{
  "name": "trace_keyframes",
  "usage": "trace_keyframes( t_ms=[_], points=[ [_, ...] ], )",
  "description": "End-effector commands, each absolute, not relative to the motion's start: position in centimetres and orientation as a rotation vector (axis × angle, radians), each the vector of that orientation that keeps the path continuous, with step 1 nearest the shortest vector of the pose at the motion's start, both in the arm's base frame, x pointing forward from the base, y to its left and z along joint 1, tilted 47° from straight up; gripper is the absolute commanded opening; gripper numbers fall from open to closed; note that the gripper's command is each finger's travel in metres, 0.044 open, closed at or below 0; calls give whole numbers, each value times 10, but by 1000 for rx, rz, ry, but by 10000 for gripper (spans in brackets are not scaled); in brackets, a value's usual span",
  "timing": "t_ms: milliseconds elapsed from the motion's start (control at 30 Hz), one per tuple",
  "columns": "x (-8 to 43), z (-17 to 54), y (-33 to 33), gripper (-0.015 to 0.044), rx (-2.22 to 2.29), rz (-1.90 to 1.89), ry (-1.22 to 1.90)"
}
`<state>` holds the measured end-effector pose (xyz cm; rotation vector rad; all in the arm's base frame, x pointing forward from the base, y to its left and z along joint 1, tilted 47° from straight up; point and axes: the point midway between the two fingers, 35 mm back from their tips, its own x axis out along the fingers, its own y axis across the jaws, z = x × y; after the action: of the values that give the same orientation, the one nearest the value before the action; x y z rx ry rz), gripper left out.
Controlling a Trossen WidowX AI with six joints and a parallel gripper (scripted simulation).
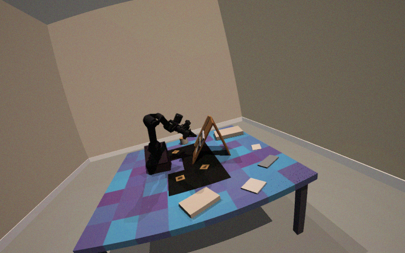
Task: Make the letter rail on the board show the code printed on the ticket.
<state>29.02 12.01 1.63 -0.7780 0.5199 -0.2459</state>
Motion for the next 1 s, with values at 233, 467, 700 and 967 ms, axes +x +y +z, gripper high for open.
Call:
trace_keyframes(
  t_ms=[233,467,700,967],
  points=[
    [297,12,123,0,-775,-249,571],
    [318,9,126,0,-740,-312,839],
    [327,39,112,0,-649,-463,1073],
    [319,53,100,0,-668,-526,1167]
  ],
)
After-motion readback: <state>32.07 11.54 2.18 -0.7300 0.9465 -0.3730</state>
